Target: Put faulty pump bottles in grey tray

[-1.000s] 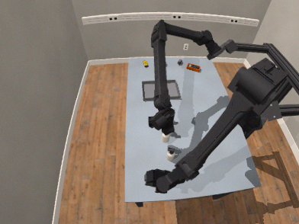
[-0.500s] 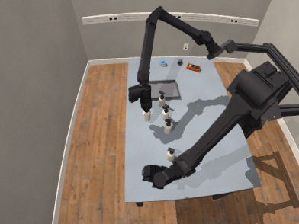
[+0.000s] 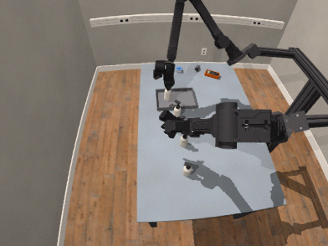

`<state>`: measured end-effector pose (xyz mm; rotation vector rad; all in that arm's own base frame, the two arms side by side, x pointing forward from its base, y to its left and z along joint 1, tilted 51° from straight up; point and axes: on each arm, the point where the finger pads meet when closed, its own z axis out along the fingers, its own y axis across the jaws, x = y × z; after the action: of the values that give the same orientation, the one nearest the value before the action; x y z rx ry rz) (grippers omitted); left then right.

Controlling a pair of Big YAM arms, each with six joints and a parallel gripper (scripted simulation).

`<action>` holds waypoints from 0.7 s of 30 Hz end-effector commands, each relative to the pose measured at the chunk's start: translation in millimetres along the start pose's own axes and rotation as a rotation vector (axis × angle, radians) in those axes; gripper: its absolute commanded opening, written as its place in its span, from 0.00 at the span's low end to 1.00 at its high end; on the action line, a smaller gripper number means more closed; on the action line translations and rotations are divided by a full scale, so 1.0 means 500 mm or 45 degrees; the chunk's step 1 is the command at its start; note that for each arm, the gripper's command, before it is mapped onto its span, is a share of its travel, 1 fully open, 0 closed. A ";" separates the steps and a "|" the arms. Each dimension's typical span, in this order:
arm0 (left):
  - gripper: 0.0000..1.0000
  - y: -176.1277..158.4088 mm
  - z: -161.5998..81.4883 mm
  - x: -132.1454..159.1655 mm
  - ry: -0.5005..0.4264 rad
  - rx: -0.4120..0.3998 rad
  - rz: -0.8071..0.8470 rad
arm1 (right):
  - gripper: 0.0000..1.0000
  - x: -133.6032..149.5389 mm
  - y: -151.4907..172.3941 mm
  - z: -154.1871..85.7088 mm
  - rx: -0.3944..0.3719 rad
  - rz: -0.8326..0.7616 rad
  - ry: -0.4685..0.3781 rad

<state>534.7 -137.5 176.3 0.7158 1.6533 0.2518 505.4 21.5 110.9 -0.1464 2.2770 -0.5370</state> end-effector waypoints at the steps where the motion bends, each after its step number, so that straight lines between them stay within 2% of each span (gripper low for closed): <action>1: 0.00 -0.080 0.033 -0.012 -0.030 0.030 0.069 | 0.22 0.026 -0.027 -0.001 -0.001 -0.105 -0.026; 3: 0.00 -0.213 0.027 -0.022 -0.037 0.109 0.135 | 0.22 0.074 -0.073 -0.008 0.023 -0.094 -0.015; 6: 0.00 -0.390 -0.009 -0.028 -0.052 0.210 0.238 | 0.22 0.142 -0.128 -0.018 0.055 -0.079 0.004; 11: 0.00 -0.633 -0.114 -0.015 -0.093 0.345 0.417 | 0.22 0.248 -0.188 -0.037 0.100 -0.045 0.043; 16: 0.00 -0.777 -0.218 0.011 -0.139 0.425 0.557 | 0.22 0.328 -0.202 -0.038 0.111 -0.022 0.112; 18: 0.00 -0.777 -0.218 0.011 -0.139 0.425 0.557 | 0.22 0.328 -0.202 -0.038 0.111 -0.022 0.112; 19: 0.00 -0.795 -0.233 0.016 -0.146 0.435 0.577 | 0.22 0.313 -0.192 -0.039 0.099 -0.033 0.091; 21: 0.00 -0.821 -0.259 0.024 -0.158 0.449 0.608 | 0.22 0.328 -0.188 -0.032 0.093 -0.039 0.116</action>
<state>292.6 -415.1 -25.1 1.3656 1.4431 0.2471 371.1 -104.9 54.1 -0.0878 2.3427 -0.6517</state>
